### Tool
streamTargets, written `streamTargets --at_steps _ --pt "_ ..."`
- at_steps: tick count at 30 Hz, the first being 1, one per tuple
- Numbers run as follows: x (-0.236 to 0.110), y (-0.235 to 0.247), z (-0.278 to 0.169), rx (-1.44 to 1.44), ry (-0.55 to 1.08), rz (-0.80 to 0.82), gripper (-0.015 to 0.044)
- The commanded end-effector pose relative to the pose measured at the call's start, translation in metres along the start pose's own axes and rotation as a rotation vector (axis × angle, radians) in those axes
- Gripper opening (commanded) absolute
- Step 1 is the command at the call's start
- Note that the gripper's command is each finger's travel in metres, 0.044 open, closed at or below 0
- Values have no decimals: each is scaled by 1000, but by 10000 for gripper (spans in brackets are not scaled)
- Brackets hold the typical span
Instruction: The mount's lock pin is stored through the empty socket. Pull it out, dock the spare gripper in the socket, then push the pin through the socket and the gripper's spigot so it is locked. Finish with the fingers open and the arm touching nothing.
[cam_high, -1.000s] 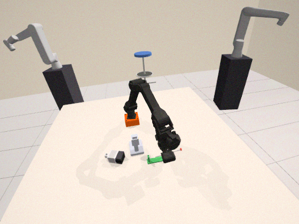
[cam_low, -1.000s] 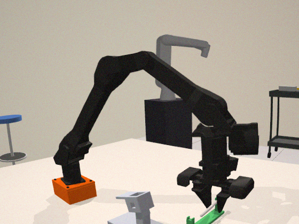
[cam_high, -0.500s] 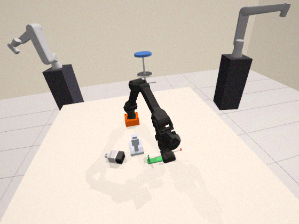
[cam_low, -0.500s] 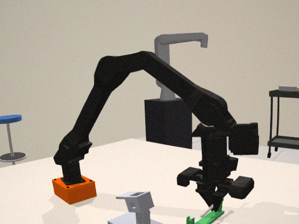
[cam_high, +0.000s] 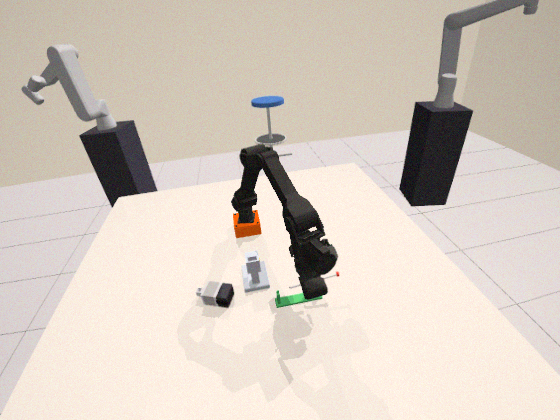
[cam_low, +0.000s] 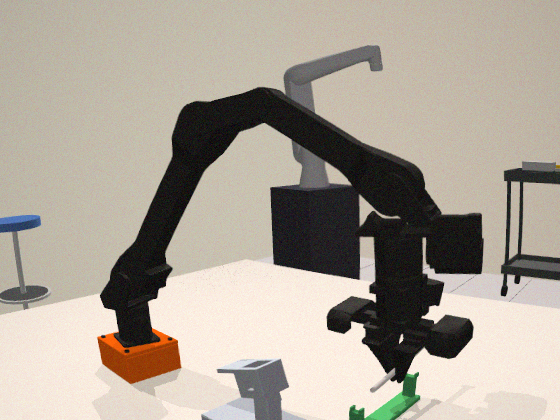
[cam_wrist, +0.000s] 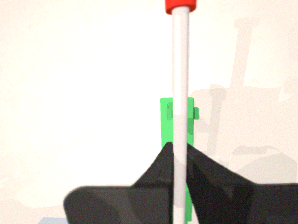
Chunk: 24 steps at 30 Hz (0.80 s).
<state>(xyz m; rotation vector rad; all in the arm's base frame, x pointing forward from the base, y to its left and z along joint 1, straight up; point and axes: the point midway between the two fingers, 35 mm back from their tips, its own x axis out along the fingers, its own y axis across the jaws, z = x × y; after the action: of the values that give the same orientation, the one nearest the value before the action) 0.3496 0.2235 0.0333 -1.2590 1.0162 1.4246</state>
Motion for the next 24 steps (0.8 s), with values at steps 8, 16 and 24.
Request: streamTargets --at_steps 8,16,24 --pt "-3 1 0 0 1 1 0" --pt "-11 -2 -19 2 2 1 0" --pt "-22 -3 -43 6 4 1 0"
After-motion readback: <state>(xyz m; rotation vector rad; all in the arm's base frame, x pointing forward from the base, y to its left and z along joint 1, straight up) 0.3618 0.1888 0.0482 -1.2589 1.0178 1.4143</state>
